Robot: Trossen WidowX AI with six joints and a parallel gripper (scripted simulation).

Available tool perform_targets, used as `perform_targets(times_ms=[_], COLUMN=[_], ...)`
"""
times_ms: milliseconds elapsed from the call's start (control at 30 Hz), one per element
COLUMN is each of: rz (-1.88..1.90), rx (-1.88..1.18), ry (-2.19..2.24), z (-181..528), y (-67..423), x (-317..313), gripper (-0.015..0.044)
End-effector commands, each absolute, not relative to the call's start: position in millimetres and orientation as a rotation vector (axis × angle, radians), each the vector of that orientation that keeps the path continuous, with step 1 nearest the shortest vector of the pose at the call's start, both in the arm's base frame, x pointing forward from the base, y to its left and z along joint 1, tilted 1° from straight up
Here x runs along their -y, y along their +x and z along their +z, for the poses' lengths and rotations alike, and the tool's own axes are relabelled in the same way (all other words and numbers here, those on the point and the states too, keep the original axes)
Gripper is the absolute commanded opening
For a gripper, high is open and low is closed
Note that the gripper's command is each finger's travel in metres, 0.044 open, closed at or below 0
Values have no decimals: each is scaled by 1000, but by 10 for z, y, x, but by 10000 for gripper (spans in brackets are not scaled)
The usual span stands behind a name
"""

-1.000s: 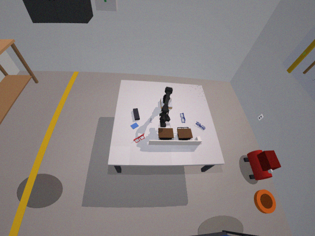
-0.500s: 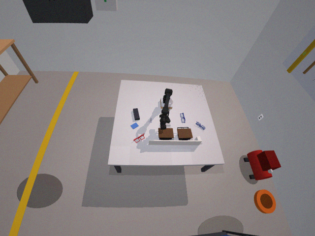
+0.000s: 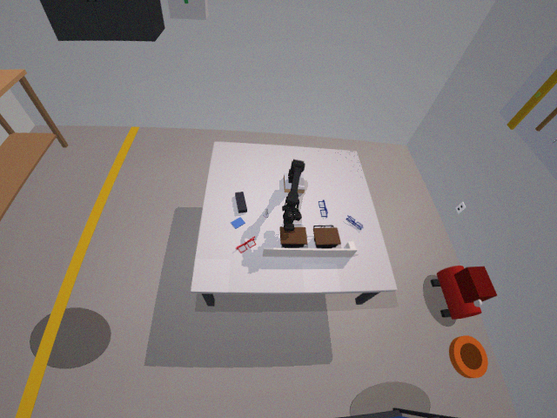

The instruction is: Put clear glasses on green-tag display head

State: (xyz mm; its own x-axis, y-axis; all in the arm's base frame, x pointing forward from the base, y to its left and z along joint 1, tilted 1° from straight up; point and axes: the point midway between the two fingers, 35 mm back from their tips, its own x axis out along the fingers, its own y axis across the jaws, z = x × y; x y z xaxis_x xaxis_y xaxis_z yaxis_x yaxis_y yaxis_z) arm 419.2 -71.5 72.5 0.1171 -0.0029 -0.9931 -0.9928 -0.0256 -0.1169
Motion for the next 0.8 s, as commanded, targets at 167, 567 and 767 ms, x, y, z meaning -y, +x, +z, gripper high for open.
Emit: perform_targets(times_ms=[167, 567, 767], rz=[1136, 1136, 1136], rx=[-1119, -1119, -1119], ry=[-1281, -1281, -1281], z=[716, 696, 694], y=[4228, 4227, 4228], x=[719, 719, 719], gripper=[0, 0, 0])
